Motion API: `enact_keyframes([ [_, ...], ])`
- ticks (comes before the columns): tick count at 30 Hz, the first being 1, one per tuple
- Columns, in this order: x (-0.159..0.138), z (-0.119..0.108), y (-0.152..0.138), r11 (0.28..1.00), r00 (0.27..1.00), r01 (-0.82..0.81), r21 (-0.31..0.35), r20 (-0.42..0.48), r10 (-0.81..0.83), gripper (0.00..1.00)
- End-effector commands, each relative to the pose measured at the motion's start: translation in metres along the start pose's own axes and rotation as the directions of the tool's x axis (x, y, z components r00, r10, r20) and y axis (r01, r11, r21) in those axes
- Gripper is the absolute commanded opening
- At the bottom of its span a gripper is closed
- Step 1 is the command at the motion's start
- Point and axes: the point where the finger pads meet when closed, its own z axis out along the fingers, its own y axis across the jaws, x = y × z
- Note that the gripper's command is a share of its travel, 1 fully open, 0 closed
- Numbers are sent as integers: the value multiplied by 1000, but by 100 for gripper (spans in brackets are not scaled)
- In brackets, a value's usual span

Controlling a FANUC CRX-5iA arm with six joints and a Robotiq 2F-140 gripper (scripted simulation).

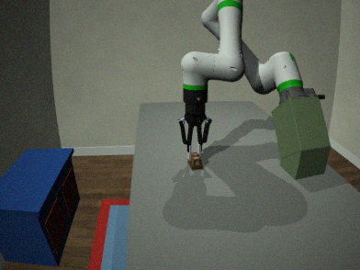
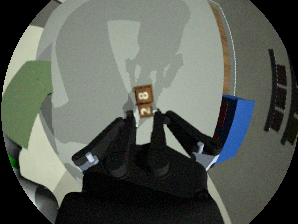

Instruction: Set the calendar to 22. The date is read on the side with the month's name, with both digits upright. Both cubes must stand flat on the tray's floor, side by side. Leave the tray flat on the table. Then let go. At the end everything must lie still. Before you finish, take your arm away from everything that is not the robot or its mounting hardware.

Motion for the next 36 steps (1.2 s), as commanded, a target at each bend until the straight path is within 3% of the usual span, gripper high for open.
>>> enact_keyframes([
  [1, 0, 0, 0, 1000, 1000, 0, 0, 0, 0, 17],
  [11, 0, -5, 0, 1000, 1000, 0, 0, 0, 0, 17],
  [17, 0, -36, 0, 1000, 1000, 0, 0, 0, 0, 17],
  [19, 0, -36, 0, 1000, 1000, 0, 0, 0, 0, 17],
  [27, 0, -92, 0, 1000, 1000, 0, 0, 0, 0, 17],
  [36, 0, -100, 0, 1000, 1000, 0, 0, 0, 0, 17],
])
